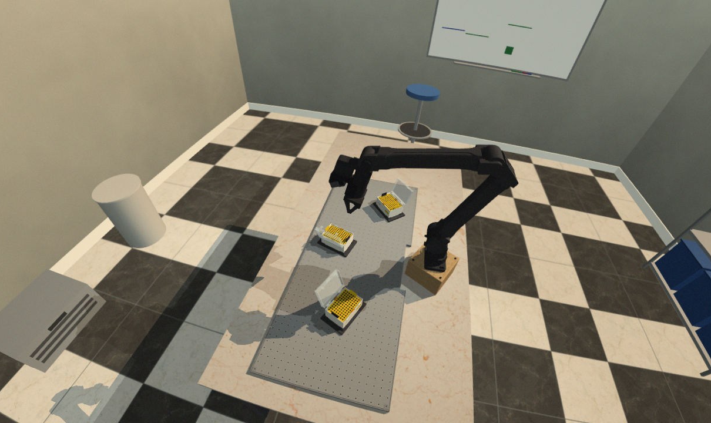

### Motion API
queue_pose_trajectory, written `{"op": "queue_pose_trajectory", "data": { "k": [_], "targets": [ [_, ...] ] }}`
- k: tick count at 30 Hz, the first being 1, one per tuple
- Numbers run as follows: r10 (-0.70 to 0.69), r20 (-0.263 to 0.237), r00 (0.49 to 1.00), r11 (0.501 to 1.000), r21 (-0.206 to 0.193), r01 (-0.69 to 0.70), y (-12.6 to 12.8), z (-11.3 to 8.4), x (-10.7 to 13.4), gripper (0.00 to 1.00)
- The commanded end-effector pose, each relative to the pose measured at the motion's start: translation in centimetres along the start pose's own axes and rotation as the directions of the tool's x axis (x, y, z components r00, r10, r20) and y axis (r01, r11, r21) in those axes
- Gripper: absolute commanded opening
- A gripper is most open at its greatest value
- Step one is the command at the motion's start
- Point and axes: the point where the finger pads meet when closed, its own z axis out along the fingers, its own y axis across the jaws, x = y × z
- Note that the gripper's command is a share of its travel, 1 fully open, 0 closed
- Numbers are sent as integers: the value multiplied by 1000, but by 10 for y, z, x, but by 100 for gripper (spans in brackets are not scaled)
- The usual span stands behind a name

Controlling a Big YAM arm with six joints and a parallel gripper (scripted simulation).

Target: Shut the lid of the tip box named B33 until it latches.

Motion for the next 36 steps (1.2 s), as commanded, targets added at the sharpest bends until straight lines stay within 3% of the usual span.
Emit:
{"op": "queue_pose_trajectory", "data": {
  "k": [1,2,3,5,7,8,11,12,13,21,24,28,30,36],
  "targets": [
    [-74,56,996,997,16,73,11,-42,-10,0],
    [-71,12,997,997,17,70,8,-27,10,0],
    [-93,40,995,995,38,91,10,-47,-2,0],
    [-126,9,992,989,78,125,10,-52,6,0],
    [-126,9,992,989,78,125,10,-52,6,0],
    [-154,-33,988,985,76,156,14,-42,7,0],
    [-231,-69,971,969,69,235,29,-40,12,0],
    [-227,-116,967,970,67,236,29,-24,31,0],
    [-260,-83,962,962,66,266,38,-38,15,0],
    [-436,-160,886,893,43,448,79,-27,21,0],
    [-436,-160,886,893,42,448,84,-25,22,0],
    [-531,-202,823,837,25,547,103,-20,28,0],
    [-532,-190,825,837,25,546,114,-17,28,0],
    [-641,-250,725,749,-2,662,141,-10,42,0]
  ]
}}
